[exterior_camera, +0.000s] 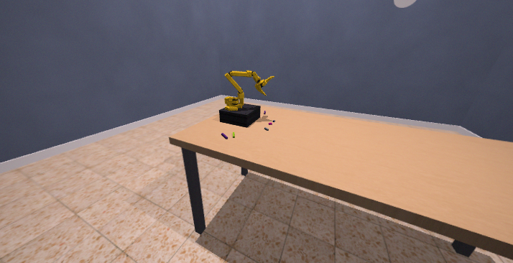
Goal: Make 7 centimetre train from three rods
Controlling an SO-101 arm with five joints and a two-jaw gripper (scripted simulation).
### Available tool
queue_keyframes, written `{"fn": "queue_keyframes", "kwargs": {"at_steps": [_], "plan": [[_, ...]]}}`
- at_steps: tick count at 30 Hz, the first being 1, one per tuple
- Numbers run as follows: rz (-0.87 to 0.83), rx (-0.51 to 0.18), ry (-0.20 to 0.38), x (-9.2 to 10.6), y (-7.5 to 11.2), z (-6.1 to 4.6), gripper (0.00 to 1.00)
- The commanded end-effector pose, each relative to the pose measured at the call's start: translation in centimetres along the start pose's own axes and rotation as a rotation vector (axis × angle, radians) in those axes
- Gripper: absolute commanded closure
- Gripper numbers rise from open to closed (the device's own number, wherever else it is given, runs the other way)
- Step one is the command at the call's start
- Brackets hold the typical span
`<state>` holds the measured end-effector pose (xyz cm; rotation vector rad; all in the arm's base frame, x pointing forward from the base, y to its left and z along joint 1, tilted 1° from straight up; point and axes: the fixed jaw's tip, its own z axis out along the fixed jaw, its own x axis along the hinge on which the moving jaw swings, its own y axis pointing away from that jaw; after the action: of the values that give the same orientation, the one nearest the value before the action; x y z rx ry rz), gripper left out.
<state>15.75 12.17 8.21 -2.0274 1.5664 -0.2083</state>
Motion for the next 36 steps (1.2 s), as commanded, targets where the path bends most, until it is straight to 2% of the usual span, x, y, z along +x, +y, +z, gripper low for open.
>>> {"fn": "queue_keyframes", "kwargs": {"at_steps": [1, 36], "plan": [[-0.014, -0.018, 0.015, 0.33, -0.03, -0.06, 0.00], [-0.093, -0.079, 0.050, 1.14, 0.35, -0.32, 0.00]]}}
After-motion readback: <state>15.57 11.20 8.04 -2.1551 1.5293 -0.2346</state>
